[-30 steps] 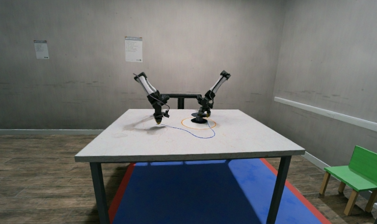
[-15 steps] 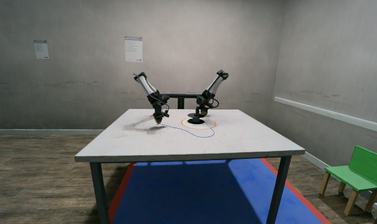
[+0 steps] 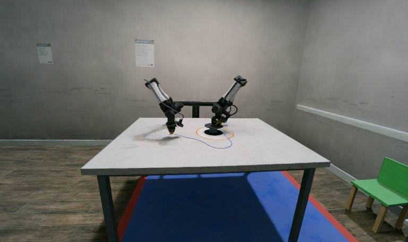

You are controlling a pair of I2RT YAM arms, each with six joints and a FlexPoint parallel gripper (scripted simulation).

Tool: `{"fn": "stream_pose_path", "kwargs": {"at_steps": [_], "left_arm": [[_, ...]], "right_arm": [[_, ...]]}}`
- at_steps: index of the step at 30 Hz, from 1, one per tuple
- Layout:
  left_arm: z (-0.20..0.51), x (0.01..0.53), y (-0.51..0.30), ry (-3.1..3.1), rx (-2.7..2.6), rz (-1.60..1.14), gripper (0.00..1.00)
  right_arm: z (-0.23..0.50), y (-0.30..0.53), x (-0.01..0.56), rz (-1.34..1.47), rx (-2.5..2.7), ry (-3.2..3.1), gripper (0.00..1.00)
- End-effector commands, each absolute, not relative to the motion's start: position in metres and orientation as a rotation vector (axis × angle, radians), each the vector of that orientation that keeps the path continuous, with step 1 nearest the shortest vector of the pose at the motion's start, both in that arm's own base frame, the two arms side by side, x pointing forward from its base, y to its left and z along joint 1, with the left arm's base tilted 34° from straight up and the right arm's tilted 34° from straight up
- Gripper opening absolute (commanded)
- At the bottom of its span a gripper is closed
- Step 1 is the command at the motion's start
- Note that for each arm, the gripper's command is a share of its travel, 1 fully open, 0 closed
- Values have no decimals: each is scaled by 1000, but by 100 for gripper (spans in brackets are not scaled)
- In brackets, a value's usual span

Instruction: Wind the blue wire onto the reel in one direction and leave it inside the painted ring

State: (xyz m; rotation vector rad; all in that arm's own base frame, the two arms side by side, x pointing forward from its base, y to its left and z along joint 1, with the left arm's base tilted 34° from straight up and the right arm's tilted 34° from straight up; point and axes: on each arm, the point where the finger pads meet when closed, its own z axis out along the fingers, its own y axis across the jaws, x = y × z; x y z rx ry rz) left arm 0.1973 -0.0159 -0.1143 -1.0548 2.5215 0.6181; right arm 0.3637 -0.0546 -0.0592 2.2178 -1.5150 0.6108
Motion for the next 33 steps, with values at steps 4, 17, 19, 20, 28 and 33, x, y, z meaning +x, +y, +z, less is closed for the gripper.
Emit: {"fn": "stream_pose_path", "kwargs": {"at_steps": [4, 17, 19, 20, 28, 33], "left_arm": [[-117, 206, -27, 2448, -1118, 624, 85], [-83, 187, -44, 2448, -1118, 624, 85], [-85, 185, -43, 2456, -1105, 627, 85], [-85, 185, -42, 2465, -1089, 632, 85], [-73, 215, -21, 2735, -505, 759, 85], [-66, 243, -20, 2825, -188, 822, 85]], "right_arm": [[-54, -52, 372, 641, 2198, -1568, 0], [-55, -51, 371, 644, 2193, -1578, 0], [-56, -51, 370, 644, 2193, -1579, 0], [-56, -51, 370, 644, 2193, -1579, 0], [-58, -51, 368, 644, 2192, -1579, 0], [-58, -51, 368, 644, 2192, -1580, 0]]}}
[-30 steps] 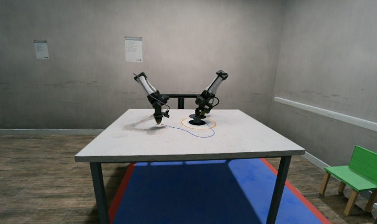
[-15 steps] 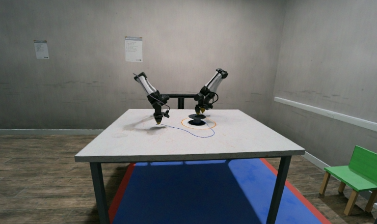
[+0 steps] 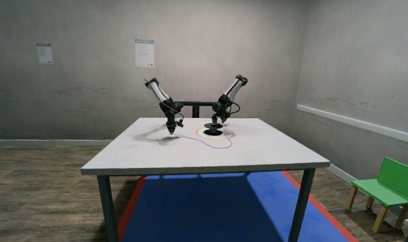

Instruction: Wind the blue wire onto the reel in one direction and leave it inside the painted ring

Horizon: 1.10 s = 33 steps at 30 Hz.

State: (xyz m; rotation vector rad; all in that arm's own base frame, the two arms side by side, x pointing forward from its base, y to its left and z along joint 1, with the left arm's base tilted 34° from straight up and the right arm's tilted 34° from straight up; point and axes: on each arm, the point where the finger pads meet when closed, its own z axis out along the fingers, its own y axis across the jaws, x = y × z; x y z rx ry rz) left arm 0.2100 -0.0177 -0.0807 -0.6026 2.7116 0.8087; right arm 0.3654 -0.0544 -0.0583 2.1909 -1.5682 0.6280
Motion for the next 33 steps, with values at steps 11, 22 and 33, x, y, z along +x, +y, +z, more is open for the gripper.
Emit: {"fn": "stream_pose_path", "kwargs": {"at_steps": [11, 22, 33], "left_arm": [[-106, 305, -87, 2851, 583, 873, 85], [-132, 271, -128, 2630, 1626, 934, 85], [-129, 262, -117, 2131, 2518, 904, 85]], "right_arm": [[-60, -50, 365, 644, 2192, -1580, 0], [-60, -49, 367, 644, 2192, -1579, 0], [-60, -48, 368, 644, 2192, -1579, 0]]}}
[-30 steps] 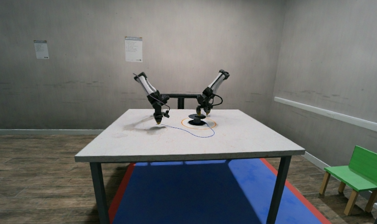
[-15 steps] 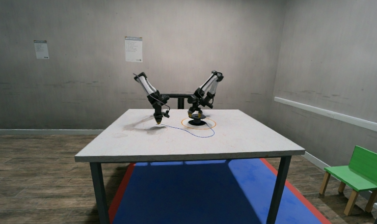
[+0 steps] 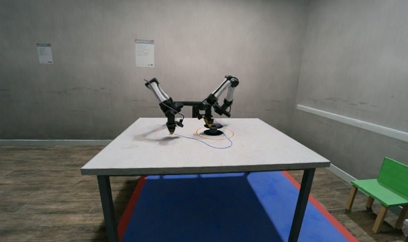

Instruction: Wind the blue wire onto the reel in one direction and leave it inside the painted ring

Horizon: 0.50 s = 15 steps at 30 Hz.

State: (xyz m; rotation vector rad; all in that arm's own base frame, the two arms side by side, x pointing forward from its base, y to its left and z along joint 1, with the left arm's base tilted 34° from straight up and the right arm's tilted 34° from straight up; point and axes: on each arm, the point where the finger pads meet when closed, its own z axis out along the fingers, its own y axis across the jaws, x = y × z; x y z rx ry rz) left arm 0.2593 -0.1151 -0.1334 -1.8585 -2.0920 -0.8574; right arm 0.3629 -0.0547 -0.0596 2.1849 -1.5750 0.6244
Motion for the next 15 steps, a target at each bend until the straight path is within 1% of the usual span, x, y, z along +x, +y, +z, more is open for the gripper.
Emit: {"fn": "stream_pose_path", "kwargs": {"at_steps": [1, 13, 15], "left_arm": [[-129, 263, -117, -1714, -2148, -740, 85], [-122, 272, -116, -863, -2475, -473, 85], [-122, 272, -116, -863, -2475, -473, 85]], "right_arm": [[-60, -48, 368, 644, 2192, -1580, 0], [-61, -47, 370, 644, 2192, -1580, 0], [-61, -47, 370, 644, 2192, -1580, 0]]}}
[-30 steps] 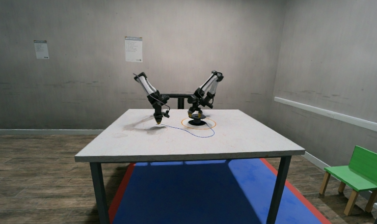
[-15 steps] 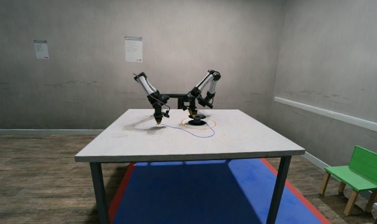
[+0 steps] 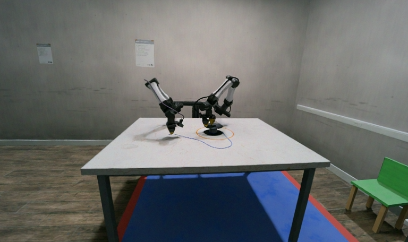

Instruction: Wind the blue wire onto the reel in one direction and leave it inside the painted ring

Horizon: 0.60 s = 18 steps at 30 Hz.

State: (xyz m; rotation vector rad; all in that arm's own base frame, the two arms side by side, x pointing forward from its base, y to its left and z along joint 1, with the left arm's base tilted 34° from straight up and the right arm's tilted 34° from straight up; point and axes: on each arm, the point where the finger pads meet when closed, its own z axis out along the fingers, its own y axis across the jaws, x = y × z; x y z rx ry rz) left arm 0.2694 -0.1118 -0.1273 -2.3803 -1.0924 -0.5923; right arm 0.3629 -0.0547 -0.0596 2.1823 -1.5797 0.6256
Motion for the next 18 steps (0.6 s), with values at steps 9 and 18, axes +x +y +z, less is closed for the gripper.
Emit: {"fn": "stream_pose_path", "kwargs": {"at_steps": [9, 18], "left_arm": [[-124, 269, -116, -770, -2496, -432, 85], [-143, 271, -104, -770, -2496, -432, 85]], "right_arm": [[-61, -46, 371, 645, 2191, -1583, 0], [-60, -47, 371, 645, 2189, -1586, 0]]}}
